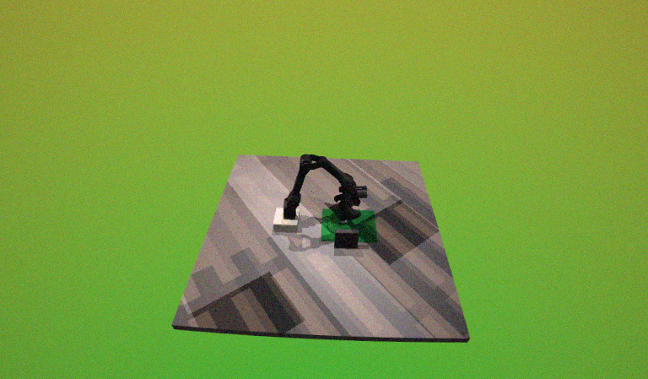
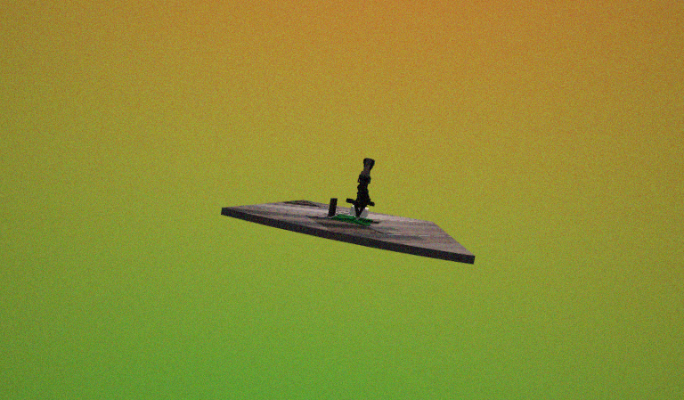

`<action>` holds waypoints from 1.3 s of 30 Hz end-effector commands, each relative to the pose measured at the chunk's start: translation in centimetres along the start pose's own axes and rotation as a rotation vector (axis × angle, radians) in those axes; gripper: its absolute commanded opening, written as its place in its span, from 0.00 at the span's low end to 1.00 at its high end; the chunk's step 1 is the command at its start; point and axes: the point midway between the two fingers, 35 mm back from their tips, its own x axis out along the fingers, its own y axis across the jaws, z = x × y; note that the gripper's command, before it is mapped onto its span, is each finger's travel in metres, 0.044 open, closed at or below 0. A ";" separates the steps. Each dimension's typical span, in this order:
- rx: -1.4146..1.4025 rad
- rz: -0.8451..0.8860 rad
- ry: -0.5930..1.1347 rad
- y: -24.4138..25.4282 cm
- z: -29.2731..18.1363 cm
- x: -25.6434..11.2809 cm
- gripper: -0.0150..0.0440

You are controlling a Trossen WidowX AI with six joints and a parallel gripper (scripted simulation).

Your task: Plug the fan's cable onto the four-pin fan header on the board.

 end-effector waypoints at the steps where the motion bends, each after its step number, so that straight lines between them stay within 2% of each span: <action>1: -0.001 0.003 0.002 0.0 0.0 0.4 0.25; 30: -0.001 0.003 0.002 0.0 0.0 1.7 0.25; 39: -0.001 -0.002 -0.001 0.0 0.0 1.3 0.65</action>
